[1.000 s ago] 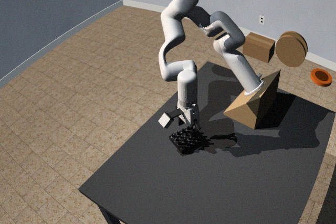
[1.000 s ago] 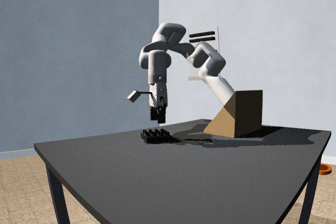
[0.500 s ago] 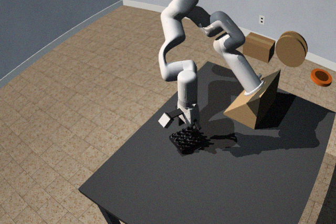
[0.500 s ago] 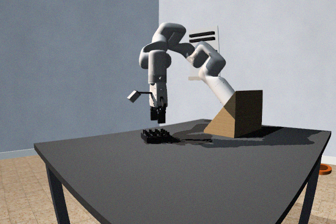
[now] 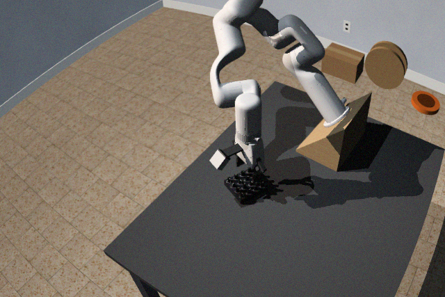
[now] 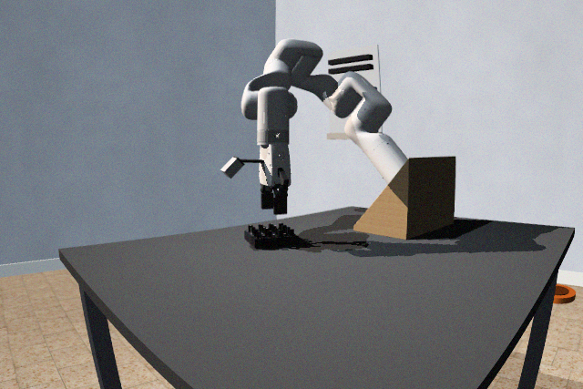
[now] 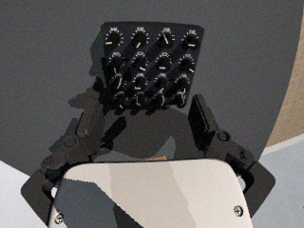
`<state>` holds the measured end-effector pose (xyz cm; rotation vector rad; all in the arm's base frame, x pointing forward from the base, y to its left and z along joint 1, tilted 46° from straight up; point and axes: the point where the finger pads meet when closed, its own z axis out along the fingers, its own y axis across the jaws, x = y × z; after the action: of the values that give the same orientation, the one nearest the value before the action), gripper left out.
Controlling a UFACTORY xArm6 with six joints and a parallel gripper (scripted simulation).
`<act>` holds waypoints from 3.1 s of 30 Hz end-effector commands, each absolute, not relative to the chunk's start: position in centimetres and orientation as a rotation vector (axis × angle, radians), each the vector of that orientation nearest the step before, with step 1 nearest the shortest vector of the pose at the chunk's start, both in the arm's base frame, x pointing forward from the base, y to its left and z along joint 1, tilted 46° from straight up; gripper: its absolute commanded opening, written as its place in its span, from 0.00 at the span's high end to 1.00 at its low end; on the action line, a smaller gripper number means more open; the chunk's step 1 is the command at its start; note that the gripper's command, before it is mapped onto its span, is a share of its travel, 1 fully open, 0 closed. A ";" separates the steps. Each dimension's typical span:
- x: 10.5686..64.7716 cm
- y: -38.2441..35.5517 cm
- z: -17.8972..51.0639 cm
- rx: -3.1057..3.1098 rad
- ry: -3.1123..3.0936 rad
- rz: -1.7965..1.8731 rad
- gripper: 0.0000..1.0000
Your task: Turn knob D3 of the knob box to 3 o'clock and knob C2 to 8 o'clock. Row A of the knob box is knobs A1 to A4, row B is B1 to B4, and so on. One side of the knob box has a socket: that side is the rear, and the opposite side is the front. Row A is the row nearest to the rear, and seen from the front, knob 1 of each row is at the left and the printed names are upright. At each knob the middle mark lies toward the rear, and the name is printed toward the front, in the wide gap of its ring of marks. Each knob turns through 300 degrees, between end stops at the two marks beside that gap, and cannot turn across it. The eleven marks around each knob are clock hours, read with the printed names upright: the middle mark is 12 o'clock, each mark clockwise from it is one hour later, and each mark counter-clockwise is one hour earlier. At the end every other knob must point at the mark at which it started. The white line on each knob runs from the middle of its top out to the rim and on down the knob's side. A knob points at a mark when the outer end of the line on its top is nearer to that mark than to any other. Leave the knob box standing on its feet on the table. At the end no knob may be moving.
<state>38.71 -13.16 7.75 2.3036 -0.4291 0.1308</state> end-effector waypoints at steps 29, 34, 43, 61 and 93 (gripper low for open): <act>38.8 -13.1 7.8 2.304 -0.429 0.135 0.00; 38.8 -13.1 7.8 2.304 -0.429 0.135 0.00; 38.8 -13.1 7.8 2.304 -0.429 0.135 0.00; 38.2 -12.9 7.6 2.301 -0.434 0.122 0.00; 34.0 -11.5 6.4 2.302 -0.434 0.122 0.00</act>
<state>34.09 -11.65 6.34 2.3006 -0.4340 0.1186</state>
